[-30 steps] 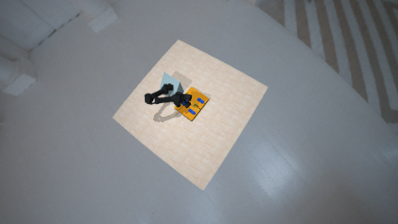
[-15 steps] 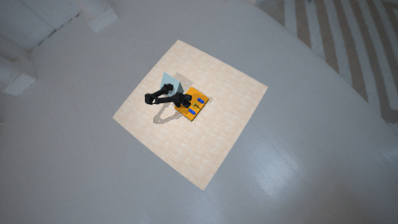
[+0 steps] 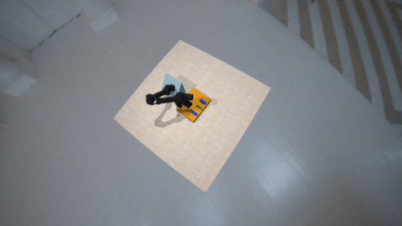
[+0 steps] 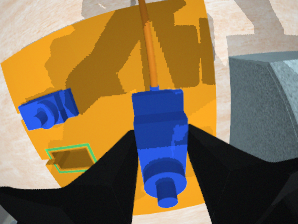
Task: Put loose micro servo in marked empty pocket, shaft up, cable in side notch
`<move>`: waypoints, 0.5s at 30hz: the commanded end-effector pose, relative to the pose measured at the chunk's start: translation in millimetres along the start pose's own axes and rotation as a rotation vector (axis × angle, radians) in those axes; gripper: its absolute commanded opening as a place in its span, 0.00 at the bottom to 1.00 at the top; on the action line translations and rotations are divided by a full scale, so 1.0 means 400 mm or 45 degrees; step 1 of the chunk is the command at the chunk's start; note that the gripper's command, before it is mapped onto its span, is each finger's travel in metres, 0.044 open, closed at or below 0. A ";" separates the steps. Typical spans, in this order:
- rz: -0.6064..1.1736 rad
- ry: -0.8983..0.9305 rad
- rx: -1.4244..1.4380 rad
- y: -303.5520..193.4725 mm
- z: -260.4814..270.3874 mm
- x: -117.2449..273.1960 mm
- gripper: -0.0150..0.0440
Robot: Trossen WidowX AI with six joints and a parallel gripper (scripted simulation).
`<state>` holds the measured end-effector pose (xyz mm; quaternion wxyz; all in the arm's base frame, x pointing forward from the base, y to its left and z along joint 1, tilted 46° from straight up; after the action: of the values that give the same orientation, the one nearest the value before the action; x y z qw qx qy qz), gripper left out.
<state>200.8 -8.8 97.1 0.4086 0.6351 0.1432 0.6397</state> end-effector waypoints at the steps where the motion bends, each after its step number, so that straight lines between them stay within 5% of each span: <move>1: 0.015 0.016 -0.014 0.006 -0.006 0.034 0.25; 15: 0.015 0.016 -0.014 0.014 -0.003 0.035 0.25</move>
<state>196.9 -1.7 108.6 0.4081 0.6315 0.1420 0.6437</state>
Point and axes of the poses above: the point midway between the two fingers, 35 mm back from their tips, its own x axis back along the fingers, its own z axis across the jaws, y = z × x, the point moved 10 cm from there along x, back along the fingers, and after that the axes turned 5 degrees about -x, right-handed, at the moved point
